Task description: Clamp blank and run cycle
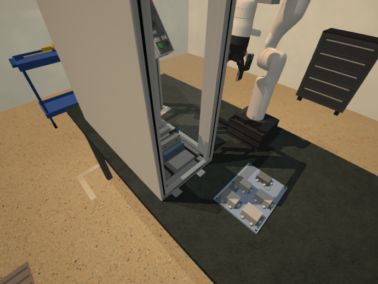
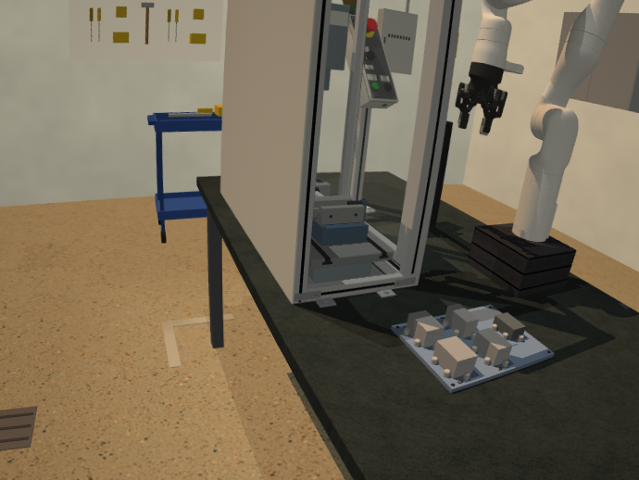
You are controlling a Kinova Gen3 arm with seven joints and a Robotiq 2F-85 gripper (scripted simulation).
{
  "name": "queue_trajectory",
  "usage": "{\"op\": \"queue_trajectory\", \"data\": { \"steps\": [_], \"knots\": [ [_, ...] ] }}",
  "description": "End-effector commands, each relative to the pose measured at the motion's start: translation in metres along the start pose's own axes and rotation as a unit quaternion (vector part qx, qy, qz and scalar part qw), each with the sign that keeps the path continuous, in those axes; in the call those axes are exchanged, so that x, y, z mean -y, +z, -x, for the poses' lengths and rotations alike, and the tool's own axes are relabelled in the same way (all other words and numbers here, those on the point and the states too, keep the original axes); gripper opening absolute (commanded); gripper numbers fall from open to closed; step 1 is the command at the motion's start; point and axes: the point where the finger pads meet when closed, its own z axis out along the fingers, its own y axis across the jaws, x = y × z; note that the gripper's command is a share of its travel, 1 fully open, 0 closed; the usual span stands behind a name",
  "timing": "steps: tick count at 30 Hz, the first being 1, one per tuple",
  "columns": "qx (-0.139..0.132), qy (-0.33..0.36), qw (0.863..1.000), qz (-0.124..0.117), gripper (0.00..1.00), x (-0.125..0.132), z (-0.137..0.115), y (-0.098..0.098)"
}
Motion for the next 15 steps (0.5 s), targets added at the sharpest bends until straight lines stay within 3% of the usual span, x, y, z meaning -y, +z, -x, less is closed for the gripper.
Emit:
{"op": "queue_trajectory", "data": {
  "steps": [1,15],
  "knots": [
    [0.001,0.000,1.000,0.000,0.80,0.0002,0.0006,0.0008],
    [0.001,0.000,1.000,0.000,0.80,0.0002,-0.0002,0.0093]
  ]
}}
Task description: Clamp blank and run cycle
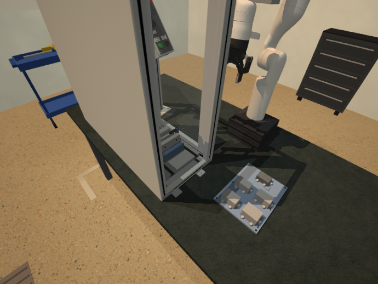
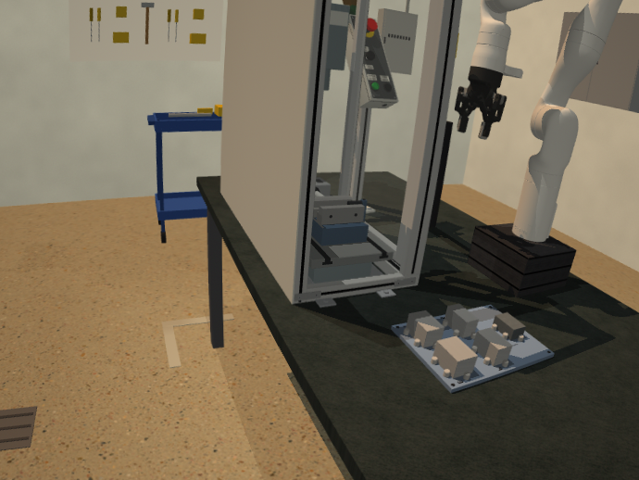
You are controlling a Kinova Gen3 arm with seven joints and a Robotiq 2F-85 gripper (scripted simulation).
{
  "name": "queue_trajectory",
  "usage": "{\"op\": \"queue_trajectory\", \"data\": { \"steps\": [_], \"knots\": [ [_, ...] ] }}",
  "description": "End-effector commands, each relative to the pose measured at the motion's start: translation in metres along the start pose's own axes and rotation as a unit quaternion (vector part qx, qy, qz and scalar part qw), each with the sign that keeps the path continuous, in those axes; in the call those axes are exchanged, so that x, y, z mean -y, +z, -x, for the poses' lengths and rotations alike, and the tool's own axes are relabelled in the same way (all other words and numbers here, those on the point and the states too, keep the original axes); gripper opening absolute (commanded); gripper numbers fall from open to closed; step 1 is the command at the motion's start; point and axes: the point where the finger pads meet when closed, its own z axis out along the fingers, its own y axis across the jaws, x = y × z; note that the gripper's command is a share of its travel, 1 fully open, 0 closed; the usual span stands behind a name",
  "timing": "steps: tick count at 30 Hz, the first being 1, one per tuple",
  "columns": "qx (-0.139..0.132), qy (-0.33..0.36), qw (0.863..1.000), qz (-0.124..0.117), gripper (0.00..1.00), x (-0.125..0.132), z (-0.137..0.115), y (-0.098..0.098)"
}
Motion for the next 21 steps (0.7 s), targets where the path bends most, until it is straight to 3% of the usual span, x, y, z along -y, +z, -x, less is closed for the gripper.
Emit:
{"op": "queue_trajectory", "data": {
  "steps": [1,5,10,21],
  "knots": [
    [0.000,0.000,1.000,0.000,0.80,0.000,0.000,0.000],
    [0.000,0.000,1.000,0.000,0.80,0.000,0.000,0.000],
    [0.000,0.000,1.000,0.000,0.80,0.000,0.030,0.003],
    [0.000,0.000,1.000,0.000,0.80,0.000,0.030,0.003]
  ]
}}
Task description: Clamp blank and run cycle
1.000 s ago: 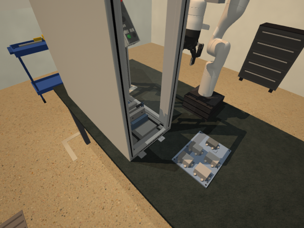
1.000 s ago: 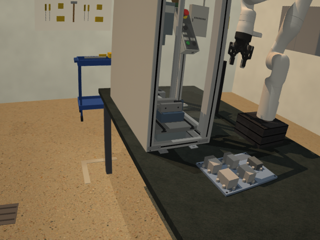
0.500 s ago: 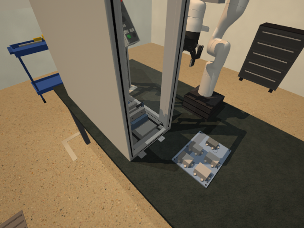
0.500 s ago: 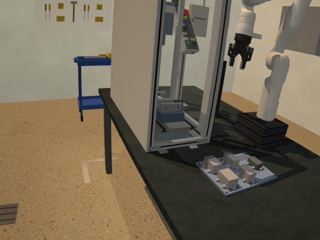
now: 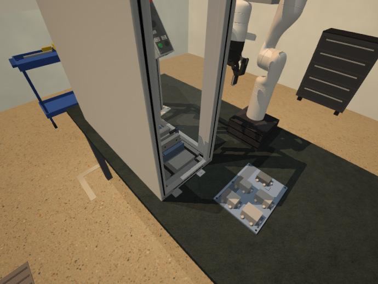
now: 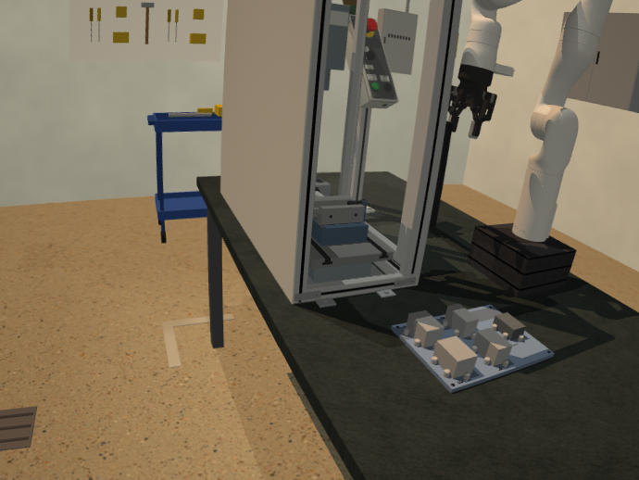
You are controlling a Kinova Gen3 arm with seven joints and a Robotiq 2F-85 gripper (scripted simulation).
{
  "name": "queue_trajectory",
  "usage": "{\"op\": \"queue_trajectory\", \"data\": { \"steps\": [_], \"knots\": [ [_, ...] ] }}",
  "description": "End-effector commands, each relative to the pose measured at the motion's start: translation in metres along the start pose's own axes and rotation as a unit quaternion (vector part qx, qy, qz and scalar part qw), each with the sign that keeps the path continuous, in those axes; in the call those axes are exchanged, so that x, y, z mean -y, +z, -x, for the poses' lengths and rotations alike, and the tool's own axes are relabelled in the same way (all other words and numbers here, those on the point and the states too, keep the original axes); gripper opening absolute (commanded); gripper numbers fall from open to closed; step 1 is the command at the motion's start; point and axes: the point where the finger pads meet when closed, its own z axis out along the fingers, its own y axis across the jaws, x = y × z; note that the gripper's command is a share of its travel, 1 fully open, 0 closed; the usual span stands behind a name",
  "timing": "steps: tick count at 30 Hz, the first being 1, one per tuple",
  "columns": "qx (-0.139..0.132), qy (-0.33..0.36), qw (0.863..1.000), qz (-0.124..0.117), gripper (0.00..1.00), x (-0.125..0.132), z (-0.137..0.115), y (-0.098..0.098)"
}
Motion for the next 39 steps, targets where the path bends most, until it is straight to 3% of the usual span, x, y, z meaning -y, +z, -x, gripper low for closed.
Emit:
{"op": "queue_trajectory", "data": {
  "steps": [1,6,35,36,39],
  "knots": [
    [0.000,0.000,1.000,0.000,0.80,0.000,0.000,0.000],
    [0.001,0.000,1.000,0.000,0.80,0.000,0.030,0.003],
    [0.001,0.000,1.000,0.000,0.80,0.000,0.047,0.005],
    [0.001,0.000,1.000,0.000,0.39,0.000,0.047,0.005],
    [0.001,0.000,1.000,0.000,0.39,0.000,0.047,0.005]
  ]
}}
